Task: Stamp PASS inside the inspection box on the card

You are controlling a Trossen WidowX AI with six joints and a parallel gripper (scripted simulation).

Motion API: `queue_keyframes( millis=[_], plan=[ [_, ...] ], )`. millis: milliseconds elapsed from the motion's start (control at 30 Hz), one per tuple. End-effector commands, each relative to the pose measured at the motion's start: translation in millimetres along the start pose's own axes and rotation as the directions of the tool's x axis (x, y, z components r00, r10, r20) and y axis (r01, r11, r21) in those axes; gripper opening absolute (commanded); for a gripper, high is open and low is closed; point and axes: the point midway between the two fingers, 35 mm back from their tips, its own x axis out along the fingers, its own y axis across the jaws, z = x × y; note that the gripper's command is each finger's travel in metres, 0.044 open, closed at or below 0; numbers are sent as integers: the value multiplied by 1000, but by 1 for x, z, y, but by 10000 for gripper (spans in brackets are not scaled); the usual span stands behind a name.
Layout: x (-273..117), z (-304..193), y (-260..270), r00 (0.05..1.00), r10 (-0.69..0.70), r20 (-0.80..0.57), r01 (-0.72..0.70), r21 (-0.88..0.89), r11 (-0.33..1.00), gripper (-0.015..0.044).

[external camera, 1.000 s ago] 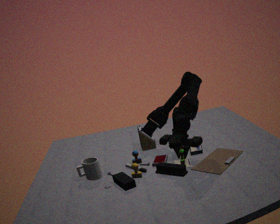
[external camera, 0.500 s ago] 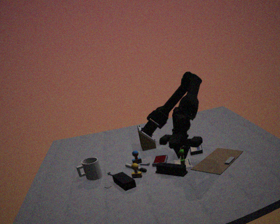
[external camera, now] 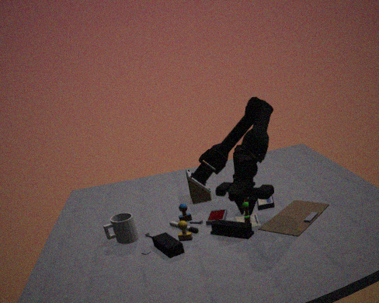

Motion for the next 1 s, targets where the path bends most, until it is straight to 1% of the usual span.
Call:
queue_keyframes(
  millis=[0,533,967],
  plan=[
    [-1,-1,0,1000,-1,-5,1,-3,1000,0],
    [-9,-1,0,1000,-1,-5,1,-3,1000,0],
    [-29,1,0,1000,-3,-3,3,-3,1000,0]
  ],
)
